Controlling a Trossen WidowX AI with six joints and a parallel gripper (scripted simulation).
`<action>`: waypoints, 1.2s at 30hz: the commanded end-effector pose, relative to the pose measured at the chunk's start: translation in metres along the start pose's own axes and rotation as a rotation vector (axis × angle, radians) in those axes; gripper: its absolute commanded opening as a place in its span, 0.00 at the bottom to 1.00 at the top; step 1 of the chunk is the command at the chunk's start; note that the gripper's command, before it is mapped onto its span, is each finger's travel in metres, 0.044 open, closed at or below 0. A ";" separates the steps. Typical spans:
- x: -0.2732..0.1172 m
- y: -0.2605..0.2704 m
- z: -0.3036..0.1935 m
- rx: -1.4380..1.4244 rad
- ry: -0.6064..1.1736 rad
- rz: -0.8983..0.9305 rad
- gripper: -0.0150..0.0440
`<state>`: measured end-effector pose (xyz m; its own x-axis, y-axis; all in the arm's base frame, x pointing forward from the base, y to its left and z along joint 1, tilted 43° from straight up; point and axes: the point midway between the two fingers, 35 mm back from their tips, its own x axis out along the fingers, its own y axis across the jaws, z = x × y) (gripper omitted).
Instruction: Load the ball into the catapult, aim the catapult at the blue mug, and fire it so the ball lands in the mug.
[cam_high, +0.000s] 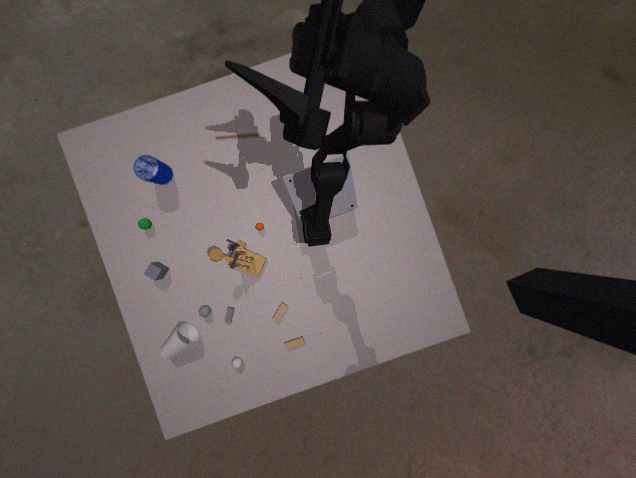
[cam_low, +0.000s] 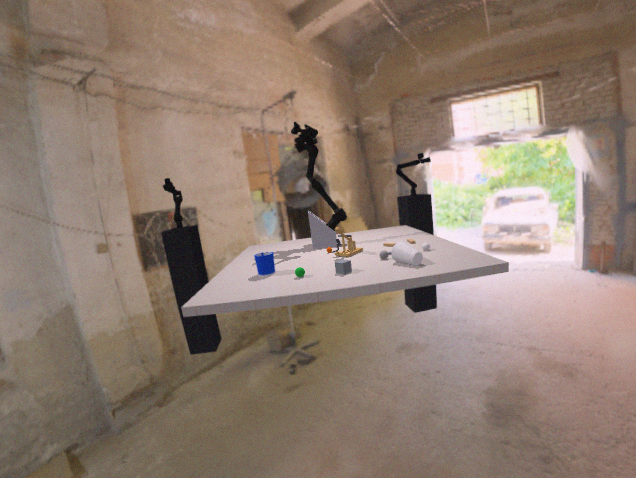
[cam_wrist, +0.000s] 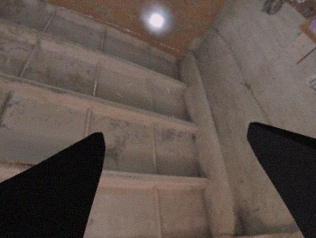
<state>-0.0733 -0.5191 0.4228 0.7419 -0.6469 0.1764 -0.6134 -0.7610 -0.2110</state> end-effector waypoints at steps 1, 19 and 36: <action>0.000 0.000 -0.001 -0.002 0.001 0.001 0.98; -0.036 -0.062 -0.102 -0.360 0.222 0.112 1.00; -0.107 -0.178 -0.202 -0.752 0.465 0.229 1.00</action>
<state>-0.1033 -0.3485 0.6196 0.5055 -0.6400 0.5787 -0.8628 -0.3798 0.3337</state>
